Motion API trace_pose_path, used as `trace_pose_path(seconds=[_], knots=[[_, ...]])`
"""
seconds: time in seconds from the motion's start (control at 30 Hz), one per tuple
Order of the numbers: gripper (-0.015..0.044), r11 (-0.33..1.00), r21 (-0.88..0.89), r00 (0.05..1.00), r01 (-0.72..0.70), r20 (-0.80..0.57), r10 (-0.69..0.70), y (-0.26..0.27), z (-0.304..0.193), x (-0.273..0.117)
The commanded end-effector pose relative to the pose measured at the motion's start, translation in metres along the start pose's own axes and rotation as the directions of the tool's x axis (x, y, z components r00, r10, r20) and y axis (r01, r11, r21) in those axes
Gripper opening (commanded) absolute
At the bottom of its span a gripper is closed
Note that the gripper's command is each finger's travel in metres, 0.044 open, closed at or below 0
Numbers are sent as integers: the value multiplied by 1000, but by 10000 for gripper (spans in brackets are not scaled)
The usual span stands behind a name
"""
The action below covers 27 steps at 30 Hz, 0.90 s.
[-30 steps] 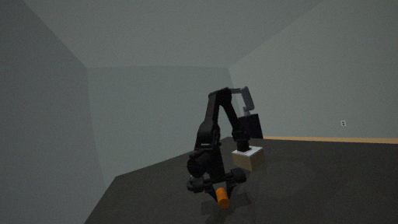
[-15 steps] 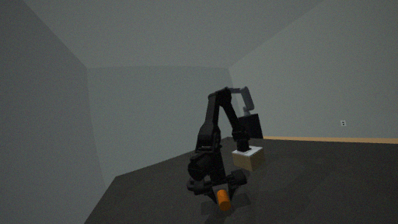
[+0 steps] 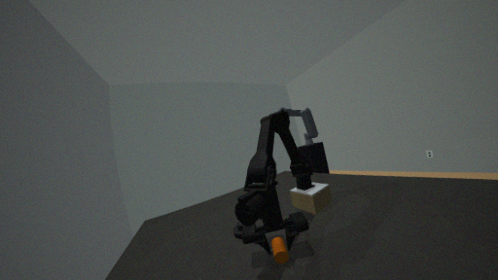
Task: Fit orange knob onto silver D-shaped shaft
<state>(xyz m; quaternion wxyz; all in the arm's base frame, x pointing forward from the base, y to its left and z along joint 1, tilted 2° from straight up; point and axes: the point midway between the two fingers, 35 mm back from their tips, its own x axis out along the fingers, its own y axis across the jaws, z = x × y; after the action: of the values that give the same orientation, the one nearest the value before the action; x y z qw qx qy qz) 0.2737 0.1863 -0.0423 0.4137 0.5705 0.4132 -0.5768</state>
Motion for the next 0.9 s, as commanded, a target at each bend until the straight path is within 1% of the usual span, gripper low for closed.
trace_pose_path(seconds=[0.0,0.2,0.5,0.57,0.63,0.67,0.87], knots=[[286,1000,0,1000,0,0,0,0,0,0],[440,1000,0,1000,0,0,0,0,0,0],[440,1000,0,1000,0,0,0,0,0,0],[440,1000,0,1000,0,0,0,1,-1,-13],[440,1000,0,1000,0,0,0,1,-1,-47],[440,1000,0,1000,0,0,0,0,0,-57],[440,1000,0,1000,0,0,0,0,0,-60]])
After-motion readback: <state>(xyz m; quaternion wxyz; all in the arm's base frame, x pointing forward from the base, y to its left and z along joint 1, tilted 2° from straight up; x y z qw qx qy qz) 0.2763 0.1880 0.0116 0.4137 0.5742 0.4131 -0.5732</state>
